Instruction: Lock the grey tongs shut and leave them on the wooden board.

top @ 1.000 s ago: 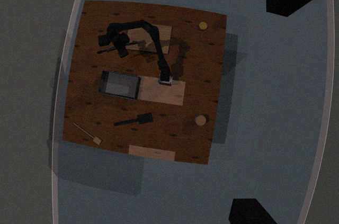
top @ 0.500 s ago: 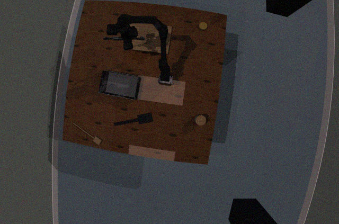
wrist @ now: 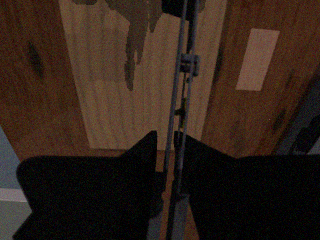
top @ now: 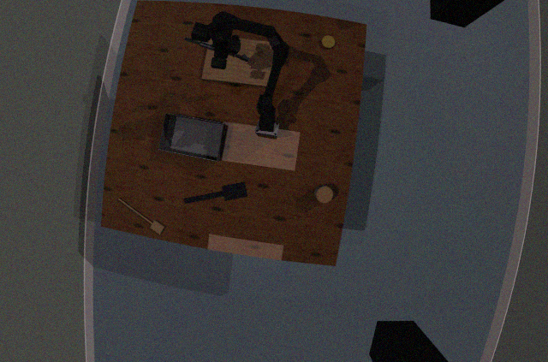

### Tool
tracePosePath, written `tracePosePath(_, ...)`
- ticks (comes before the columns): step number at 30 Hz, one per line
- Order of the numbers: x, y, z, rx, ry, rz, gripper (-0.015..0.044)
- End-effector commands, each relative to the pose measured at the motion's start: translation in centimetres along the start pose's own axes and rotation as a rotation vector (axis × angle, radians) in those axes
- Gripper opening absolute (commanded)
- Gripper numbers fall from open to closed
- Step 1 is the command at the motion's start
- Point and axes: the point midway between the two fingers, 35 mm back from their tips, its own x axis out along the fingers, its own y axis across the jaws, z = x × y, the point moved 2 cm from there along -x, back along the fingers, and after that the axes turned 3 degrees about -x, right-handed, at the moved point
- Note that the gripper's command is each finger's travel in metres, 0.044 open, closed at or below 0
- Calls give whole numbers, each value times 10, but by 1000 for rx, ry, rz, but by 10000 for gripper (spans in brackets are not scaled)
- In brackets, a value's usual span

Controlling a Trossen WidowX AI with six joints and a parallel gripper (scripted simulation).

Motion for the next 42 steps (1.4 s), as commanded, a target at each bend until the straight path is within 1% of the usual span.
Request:
tracePosePath(1, -2, 12, 23, 101, 4, 19, -150)
tracePosePath(7, -4, 24, 49, 217, 8, 39, -150)
tracePosePath(15, -4, 25, 51, 227, 9, 39, -150)
tracePosePath(23, 9, 16, 60, 292, 41, -79, -150)
tracePosePath(33, 23, 6, 69, 393, 165, -230, -150)
tracePosePath(42, 29, 4, 72, 458, 333, -293, -150)
